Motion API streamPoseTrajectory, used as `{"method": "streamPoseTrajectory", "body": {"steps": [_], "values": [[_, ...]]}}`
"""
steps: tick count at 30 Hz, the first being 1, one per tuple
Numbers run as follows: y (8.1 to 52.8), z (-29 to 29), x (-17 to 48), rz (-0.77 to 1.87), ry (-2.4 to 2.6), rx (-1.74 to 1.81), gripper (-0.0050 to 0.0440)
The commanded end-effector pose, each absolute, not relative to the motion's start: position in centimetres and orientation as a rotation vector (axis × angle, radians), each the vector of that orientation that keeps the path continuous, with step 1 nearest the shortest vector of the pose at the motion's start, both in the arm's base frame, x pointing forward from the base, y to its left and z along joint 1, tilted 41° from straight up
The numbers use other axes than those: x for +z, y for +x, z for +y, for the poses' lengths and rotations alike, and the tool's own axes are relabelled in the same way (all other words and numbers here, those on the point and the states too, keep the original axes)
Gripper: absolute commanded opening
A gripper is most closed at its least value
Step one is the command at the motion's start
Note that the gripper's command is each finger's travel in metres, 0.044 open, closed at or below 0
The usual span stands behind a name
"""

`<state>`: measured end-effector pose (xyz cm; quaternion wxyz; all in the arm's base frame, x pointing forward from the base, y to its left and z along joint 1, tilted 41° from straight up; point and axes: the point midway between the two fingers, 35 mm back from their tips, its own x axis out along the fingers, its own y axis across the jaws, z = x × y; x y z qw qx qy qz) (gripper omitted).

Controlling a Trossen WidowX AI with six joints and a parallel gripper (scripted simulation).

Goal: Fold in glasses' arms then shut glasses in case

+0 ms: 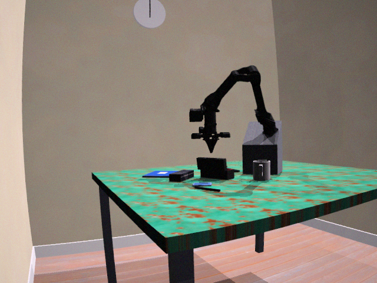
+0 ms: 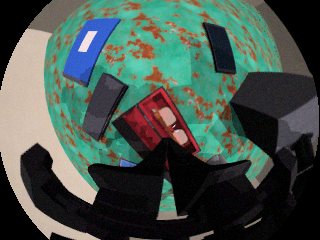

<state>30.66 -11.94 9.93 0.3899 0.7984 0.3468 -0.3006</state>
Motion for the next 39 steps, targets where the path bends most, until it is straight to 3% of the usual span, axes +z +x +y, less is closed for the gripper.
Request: {"method": "streamPoseTrajectory", "body": {"steps": [1, 23, 39], "values": [[30.6, -11.8, 9.8, 0.842, 2.163, -0.858, 0.0000], [31.1, -11.3, 9.0, 0.730, 2.471, -1.079, 0.0000], [32.8, -10.1, 6.7, 0.496, 2.885, -1.410, 0.0000]]}}
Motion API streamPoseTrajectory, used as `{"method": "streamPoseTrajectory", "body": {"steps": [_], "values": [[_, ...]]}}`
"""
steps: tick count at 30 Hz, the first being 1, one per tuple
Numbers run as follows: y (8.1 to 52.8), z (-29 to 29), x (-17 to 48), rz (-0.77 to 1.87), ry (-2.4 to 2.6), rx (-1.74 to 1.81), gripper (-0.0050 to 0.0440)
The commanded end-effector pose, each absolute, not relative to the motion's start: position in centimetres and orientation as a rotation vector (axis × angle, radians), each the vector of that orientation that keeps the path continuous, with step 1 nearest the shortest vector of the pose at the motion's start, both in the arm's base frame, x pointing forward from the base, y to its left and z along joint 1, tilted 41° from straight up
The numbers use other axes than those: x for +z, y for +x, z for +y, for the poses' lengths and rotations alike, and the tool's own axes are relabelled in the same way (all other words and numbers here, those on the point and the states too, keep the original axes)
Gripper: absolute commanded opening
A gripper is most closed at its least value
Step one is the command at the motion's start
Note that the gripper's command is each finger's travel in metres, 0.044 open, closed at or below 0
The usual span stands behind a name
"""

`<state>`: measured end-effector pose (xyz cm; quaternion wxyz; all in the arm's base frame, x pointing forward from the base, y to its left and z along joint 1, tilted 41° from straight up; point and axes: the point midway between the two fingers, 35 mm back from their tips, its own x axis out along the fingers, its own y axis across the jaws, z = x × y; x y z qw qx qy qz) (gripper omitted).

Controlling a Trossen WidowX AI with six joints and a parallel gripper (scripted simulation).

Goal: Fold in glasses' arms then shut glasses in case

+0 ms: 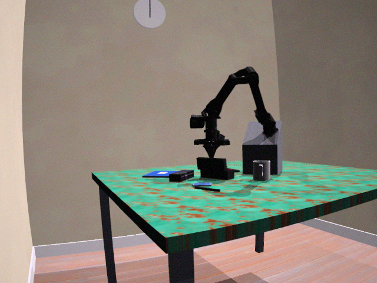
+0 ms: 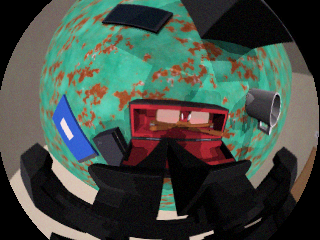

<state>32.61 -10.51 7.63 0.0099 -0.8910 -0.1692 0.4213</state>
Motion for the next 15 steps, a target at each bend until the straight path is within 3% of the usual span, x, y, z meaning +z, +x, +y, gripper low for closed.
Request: {"method": "streamPoseTrajectory", "body": {"steps": [1, 15], "values": [[32.8, -10.1, 6.7, -0.463, -2.694, 1.317, 0.0000], [33.6, -9.3, 5.5, -0.250, -2.456, 1.271, 0.0000]]}}
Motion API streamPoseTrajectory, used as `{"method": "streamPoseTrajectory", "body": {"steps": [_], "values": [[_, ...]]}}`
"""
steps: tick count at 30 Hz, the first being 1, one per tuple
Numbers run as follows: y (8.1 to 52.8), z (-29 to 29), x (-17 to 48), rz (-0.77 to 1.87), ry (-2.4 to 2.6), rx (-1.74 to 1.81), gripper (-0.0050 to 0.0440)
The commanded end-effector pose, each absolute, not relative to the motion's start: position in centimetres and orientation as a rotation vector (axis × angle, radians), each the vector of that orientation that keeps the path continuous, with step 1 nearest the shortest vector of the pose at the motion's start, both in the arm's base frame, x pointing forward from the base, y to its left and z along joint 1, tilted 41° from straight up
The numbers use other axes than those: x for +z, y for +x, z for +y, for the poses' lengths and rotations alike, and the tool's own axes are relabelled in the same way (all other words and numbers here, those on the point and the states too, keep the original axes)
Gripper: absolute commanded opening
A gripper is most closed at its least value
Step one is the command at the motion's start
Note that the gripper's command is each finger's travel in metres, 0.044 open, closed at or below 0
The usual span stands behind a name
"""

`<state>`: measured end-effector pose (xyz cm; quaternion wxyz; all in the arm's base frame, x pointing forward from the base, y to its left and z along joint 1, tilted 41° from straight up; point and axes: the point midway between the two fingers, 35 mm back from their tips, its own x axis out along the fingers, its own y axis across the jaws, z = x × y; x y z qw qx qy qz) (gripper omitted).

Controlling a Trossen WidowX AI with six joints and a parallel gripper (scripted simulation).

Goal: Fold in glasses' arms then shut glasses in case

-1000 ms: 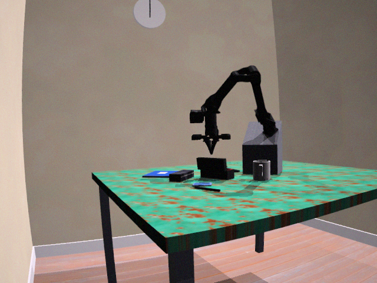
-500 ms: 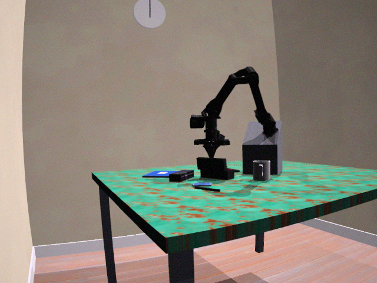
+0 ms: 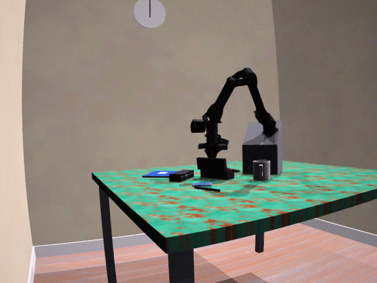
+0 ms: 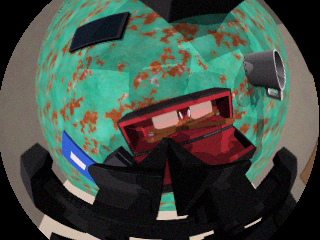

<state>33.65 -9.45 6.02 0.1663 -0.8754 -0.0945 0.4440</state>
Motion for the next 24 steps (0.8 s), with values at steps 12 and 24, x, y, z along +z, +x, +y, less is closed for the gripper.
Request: {"method": "streamPoseTrajectory", "body": {"steps": [12, 24], "values": [[33.9, -8.5, 5.0, -0.249, -2.455, 1.271, 0.0000], [34.2, -8.1, 4.5, -0.250, -2.456, 1.271, 0.0000]]}}
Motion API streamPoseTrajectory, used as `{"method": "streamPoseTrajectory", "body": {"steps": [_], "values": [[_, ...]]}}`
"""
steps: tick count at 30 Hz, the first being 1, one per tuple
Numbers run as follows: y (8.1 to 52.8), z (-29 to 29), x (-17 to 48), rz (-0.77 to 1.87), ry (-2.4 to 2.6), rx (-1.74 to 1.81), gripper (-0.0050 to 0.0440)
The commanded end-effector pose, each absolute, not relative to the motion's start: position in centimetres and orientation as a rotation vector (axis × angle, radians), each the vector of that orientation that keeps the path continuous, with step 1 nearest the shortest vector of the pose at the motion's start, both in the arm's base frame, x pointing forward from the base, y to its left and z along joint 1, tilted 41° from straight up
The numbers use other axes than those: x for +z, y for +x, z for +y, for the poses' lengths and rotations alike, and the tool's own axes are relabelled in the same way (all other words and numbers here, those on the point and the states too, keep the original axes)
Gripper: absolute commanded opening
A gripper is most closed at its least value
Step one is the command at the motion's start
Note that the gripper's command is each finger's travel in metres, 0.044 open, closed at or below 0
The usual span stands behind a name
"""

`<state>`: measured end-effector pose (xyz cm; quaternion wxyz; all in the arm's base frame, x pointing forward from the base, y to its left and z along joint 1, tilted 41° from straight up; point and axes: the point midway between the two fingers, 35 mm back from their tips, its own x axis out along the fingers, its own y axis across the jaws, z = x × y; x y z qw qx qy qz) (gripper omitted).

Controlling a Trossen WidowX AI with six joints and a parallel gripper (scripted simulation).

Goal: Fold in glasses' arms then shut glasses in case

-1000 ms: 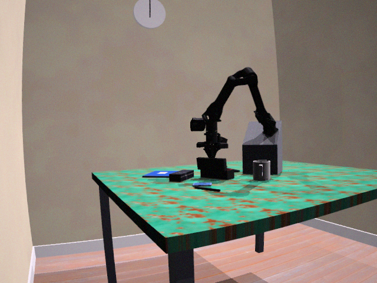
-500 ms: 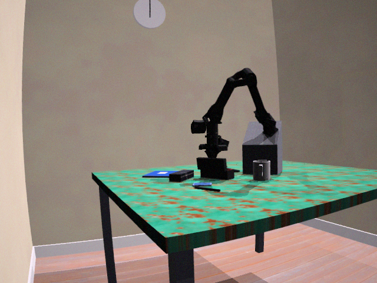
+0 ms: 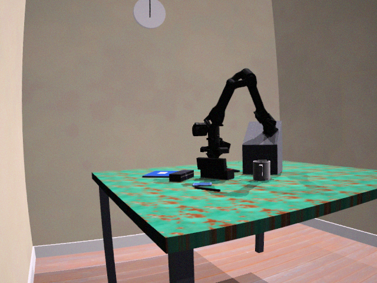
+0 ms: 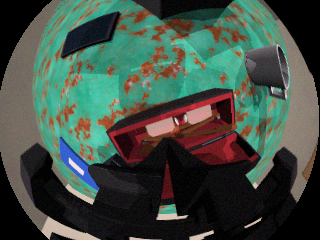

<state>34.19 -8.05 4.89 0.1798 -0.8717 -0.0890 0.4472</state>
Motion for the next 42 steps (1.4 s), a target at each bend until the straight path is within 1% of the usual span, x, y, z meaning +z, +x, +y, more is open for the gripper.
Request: {"method": "streamPoseTrajectory", "body": {"steps": [1, 42], "values": [[34.2, -8.2, 4.5, -0.250, -2.456, 1.271, 0.0000], [35.0, -10.7, 4.1, -0.250, -2.456, 1.271, 0.0000]]}}
